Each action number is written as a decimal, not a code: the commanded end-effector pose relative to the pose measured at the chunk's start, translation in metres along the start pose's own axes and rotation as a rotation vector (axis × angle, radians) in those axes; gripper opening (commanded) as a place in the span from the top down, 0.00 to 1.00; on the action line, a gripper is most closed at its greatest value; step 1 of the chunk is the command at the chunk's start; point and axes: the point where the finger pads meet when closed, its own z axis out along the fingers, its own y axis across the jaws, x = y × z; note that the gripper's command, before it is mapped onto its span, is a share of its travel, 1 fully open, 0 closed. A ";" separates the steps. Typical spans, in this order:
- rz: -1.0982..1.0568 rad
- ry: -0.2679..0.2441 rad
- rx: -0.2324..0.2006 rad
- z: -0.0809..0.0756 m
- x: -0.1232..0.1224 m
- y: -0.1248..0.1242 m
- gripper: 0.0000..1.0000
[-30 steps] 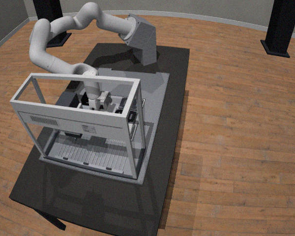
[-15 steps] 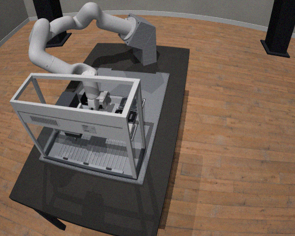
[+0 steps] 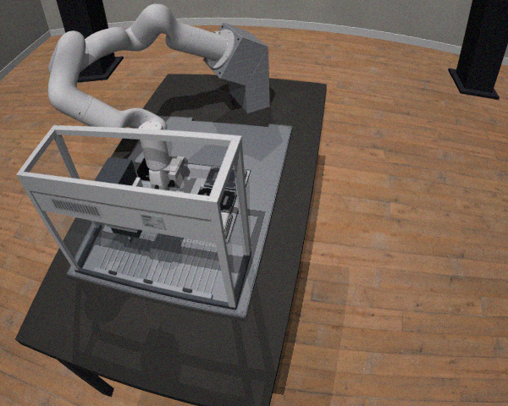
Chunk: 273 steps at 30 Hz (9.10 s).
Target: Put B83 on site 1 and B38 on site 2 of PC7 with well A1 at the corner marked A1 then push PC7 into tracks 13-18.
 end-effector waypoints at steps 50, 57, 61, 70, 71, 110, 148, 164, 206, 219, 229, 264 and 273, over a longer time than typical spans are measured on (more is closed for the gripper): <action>0.000 0.000 -0.001 0.000 0.002 0.001 0.00; 0.000 0.000 -0.001 0.000 0.003 0.001 0.00; 0.000 0.000 -0.001 -0.005 0.003 0.001 0.00; 0.000 0.000 -0.001 -0.017 0.003 0.001 0.00; 0.000 0.000 -0.001 -0.019 0.003 0.001 0.00; 0.000 0.000 -0.001 -0.077 0.003 0.001 0.00; 0.000 0.000 -0.001 -0.115 -0.002 0.001 0.00; 0.001 0.000 -0.001 -0.115 -0.072 0.001 0.00; 0.001 0.000 -0.001 -0.115 -0.194 0.001 0.00; 0.001 0.000 -0.001 -0.104 -0.194 0.001 0.00; 0.001 0.000 -0.001 -0.087 -0.194 0.001 0.00; 0.000 0.000 -0.001 -0.035 -0.194 0.001 0.00; 0.000 0.000 -0.001 -0.024 -0.194 0.001 0.00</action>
